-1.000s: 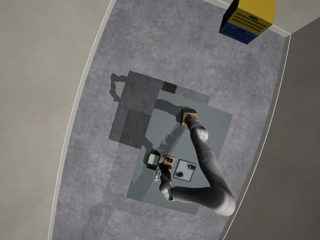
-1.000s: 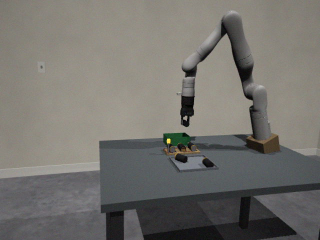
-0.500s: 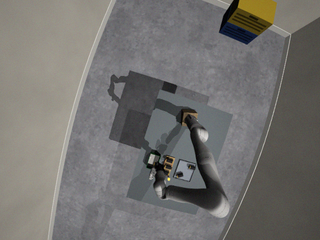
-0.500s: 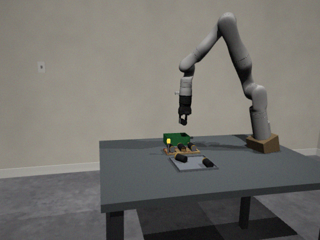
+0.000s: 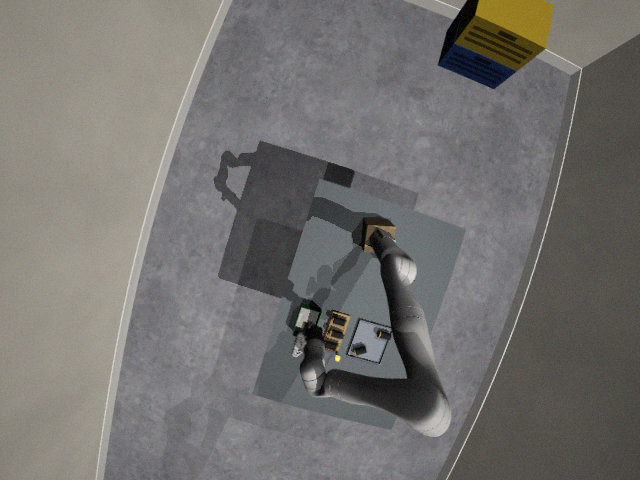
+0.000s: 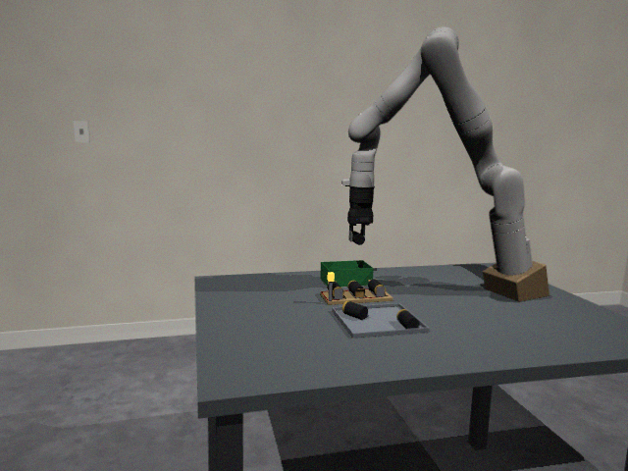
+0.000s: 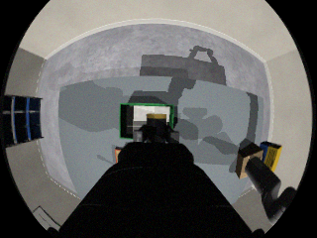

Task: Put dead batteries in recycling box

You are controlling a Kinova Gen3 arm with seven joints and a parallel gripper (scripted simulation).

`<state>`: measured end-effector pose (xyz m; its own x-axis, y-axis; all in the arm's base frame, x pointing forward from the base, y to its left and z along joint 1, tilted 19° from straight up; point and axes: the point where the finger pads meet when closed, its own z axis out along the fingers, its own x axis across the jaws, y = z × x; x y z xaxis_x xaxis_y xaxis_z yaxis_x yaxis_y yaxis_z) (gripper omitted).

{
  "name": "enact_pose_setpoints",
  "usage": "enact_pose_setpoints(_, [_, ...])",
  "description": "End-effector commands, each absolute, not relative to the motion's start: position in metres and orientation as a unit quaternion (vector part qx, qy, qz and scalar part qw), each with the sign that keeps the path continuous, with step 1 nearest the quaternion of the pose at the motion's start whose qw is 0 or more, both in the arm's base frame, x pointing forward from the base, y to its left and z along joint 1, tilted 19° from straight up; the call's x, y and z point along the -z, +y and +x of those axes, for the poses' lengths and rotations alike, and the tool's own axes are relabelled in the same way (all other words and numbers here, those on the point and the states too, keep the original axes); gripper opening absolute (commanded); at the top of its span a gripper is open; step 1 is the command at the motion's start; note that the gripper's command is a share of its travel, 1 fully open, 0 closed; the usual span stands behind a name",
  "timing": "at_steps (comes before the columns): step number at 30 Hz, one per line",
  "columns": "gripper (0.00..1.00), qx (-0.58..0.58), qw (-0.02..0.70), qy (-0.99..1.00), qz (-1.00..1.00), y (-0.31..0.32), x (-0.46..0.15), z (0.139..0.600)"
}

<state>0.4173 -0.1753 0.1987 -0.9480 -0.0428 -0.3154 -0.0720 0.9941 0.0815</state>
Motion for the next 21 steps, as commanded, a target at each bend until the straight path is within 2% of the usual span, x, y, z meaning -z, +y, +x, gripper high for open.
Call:
enact_pose_setpoints(1, [0.57, -0.045, 0.158, 0.986, -0.026, -0.1797, -0.1980, 0.4168])
enact_pose_setpoints(21, [0.57, -0.045, 0.158, 0.986, -0.026, -0.1815, -0.1979, 0.4169])
